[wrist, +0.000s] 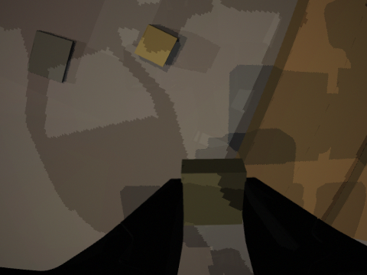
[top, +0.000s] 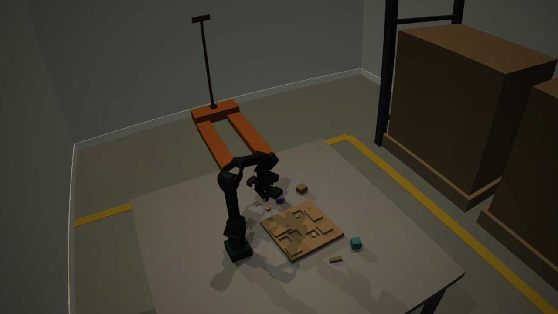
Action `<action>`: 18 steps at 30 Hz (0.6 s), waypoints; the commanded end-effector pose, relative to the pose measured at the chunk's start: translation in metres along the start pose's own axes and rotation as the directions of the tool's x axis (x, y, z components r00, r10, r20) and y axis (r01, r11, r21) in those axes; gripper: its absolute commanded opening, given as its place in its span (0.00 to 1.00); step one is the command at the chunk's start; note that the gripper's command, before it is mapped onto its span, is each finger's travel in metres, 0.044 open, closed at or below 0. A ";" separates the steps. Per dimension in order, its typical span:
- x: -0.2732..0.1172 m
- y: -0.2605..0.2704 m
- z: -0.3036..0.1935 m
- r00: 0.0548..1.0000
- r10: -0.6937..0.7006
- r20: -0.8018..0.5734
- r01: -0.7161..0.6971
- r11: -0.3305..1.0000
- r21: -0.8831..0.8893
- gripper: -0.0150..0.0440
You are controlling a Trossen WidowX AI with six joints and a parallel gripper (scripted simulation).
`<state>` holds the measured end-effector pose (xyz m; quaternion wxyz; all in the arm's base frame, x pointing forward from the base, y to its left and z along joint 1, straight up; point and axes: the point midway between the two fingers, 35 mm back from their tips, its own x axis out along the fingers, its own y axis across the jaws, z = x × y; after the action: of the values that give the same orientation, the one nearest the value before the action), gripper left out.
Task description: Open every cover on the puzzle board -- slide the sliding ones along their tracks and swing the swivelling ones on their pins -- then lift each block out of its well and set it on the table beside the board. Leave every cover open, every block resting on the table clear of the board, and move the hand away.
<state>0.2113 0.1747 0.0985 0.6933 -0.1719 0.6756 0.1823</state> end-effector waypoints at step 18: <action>0.008 0.048 -0.015 1.000 0.005 -0.005 -0.005 1.000 0.004 0.39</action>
<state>0.1760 0.2092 0.0965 0.6925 -0.1709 0.6762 0.1843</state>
